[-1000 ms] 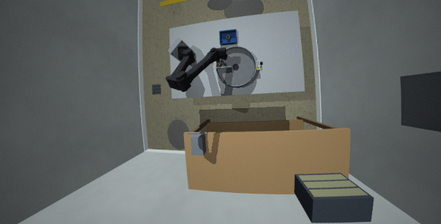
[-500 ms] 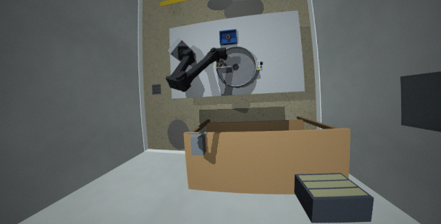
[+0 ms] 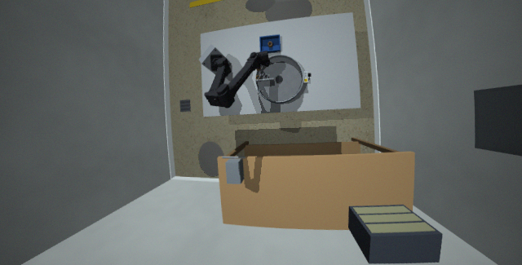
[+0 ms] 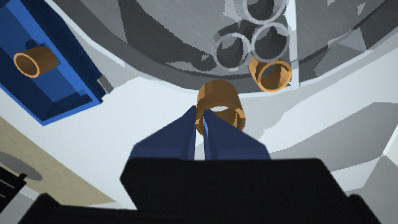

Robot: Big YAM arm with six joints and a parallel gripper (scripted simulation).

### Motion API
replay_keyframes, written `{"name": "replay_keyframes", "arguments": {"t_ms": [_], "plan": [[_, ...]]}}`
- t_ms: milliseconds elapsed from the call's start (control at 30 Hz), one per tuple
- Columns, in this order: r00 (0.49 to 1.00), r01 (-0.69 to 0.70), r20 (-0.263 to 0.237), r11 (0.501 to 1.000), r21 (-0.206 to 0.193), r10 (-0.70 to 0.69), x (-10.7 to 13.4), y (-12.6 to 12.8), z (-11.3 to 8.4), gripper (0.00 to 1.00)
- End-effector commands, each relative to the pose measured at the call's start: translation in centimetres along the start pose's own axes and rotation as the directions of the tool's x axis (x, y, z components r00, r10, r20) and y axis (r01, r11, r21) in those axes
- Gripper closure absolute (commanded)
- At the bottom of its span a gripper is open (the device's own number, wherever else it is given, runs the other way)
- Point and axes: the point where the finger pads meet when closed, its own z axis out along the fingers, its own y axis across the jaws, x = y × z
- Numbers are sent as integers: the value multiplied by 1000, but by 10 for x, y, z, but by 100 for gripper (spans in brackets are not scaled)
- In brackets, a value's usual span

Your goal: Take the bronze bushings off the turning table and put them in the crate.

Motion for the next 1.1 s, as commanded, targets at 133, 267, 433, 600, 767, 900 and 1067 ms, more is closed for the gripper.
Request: {"name": "replay_keyframes", "arguments": {"t_ms": [133, 267, 433, 600, 767, 900, 1067], "plan": [[998, -51, 25, 998, -21, 52, -7, 45, -5, 100], [999, -34, 14, 999, -14, 34, 2, 73, -6, 100], [999, -31, 14, 999, -15, 31, 9, 117, -7, 100], [999, -30, 15, 999, -17, 30, 14, 144, -8, 100], [999, -30, 16, 999, -19, 30, 21, 190, -9, 100], [999, -30, 17, 999, -21, 30, 27, 222, -10, 100], [999, -30, 17, 999, -22, 30, 30, 241, -11, 100]]}}
